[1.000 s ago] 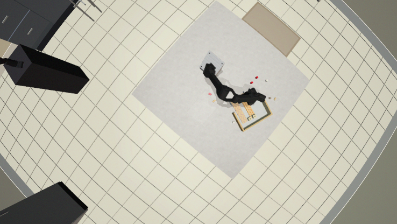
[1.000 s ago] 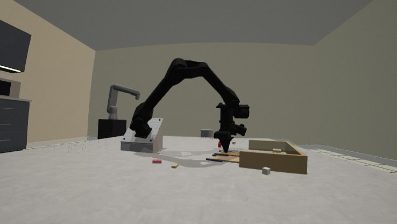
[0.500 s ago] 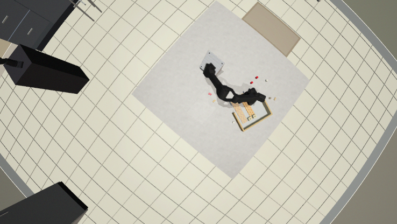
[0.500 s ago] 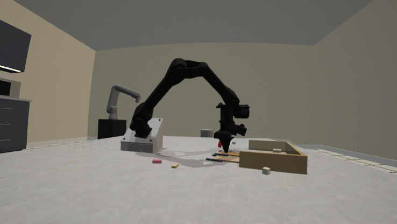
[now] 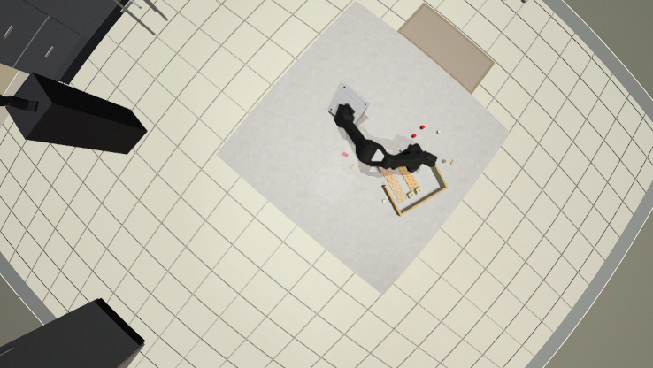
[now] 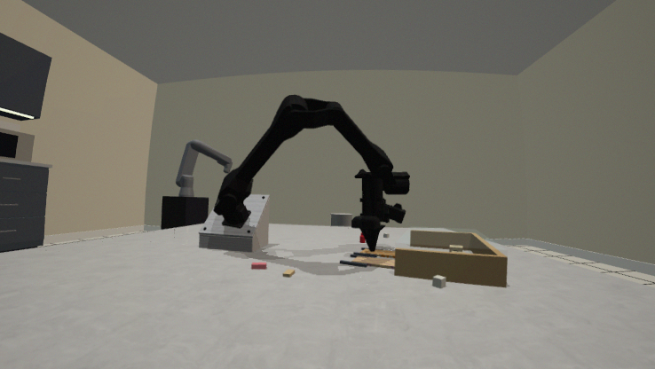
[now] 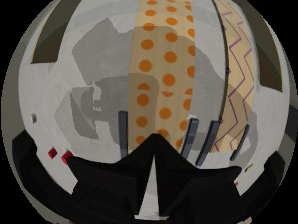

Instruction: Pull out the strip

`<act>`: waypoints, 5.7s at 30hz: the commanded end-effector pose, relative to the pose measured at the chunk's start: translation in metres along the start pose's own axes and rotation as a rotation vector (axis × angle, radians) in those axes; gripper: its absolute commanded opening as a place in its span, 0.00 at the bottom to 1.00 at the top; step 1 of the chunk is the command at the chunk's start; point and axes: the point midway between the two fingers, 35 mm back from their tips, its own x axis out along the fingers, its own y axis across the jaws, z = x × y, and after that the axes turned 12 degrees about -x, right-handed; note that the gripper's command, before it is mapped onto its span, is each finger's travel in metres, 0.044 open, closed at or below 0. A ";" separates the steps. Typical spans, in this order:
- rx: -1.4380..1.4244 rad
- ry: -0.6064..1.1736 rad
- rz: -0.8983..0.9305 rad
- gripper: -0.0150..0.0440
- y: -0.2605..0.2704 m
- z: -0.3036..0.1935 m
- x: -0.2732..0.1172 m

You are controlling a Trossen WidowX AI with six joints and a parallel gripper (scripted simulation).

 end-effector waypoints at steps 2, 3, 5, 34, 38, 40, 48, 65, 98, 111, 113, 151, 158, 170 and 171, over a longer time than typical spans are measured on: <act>-0.004 0.018 -0.001 0.25 0.002 -0.012 0.004; -0.004 0.018 -0.001 0.25 0.002 -0.014 0.004; -0.004 0.018 -0.001 0.25 0.003 -0.017 0.004; -0.006 0.019 0.000 0.25 0.014 -0.061 0.005; -0.006 0.020 0.000 0.25 0.015 -0.067 0.005; -0.006 0.020 0.000 0.25 0.016 -0.070 0.006; -0.006 0.020 0.000 0.25 0.019 -0.081 0.005; -0.007 0.021 0.000 0.25 0.025 -0.108 0.005; -0.008 0.023 0.002 0.25 0.037 -0.158 0.004; -0.009 0.023 0.002 0.25 0.041 -0.177 0.004; -0.009 0.023 0.002 0.25 0.041 -0.178 0.004; -0.009 0.024 0.004 0.25 0.045 -0.167 -0.044; 0.144 0.023 0.002 0.48 0.040 -0.142 -0.044; 0.149 0.021 0.001 1.00 0.027 -0.097 -0.048; 0.149 0.021 0.001 1.00 0.026 -0.093 -0.049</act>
